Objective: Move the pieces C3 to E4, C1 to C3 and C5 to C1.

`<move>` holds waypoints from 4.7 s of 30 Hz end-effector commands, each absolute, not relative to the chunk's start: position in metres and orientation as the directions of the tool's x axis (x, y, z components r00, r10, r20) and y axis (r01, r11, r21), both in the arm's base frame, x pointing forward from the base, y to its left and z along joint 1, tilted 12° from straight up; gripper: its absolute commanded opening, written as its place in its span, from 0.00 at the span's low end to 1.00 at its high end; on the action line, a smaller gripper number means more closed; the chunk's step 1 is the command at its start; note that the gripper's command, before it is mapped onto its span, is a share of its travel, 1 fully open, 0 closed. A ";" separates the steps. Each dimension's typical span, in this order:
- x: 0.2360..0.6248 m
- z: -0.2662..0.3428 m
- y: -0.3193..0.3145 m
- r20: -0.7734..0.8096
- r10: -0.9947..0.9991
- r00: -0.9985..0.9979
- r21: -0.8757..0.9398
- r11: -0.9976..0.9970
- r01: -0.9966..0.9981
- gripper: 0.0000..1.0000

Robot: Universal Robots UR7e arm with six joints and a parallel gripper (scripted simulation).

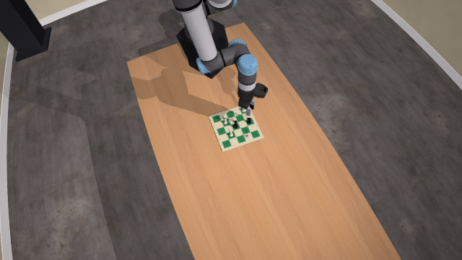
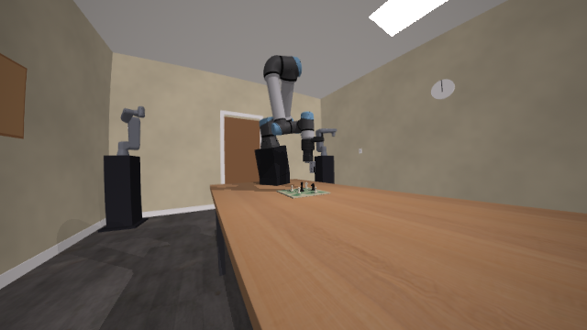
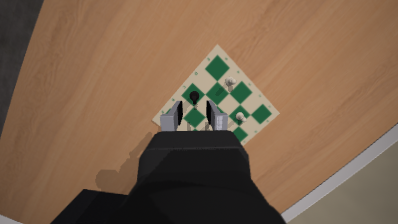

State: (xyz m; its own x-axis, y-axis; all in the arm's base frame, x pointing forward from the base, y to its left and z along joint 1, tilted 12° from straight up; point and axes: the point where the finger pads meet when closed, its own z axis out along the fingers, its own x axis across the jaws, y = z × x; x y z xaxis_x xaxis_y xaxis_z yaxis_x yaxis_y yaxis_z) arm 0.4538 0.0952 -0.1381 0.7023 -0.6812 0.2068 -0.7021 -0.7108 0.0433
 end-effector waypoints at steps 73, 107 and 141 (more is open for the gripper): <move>0.461 -0.188 0.087 0.208 -0.681 0.702 0.042 -0.711 -0.702 0.73; 0.461 -0.189 0.087 0.208 -0.681 0.702 0.042 -0.711 -0.702 0.73; 0.465 -0.221 0.081 0.208 -0.681 0.702 0.042 -0.711 -0.702 0.73</move>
State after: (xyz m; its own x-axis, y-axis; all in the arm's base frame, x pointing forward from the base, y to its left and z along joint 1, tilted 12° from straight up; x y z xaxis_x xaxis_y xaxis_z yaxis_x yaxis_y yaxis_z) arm 0.4635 0.0817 -0.2177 0.7021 -0.6814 0.2067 -0.7024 -0.7105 0.0436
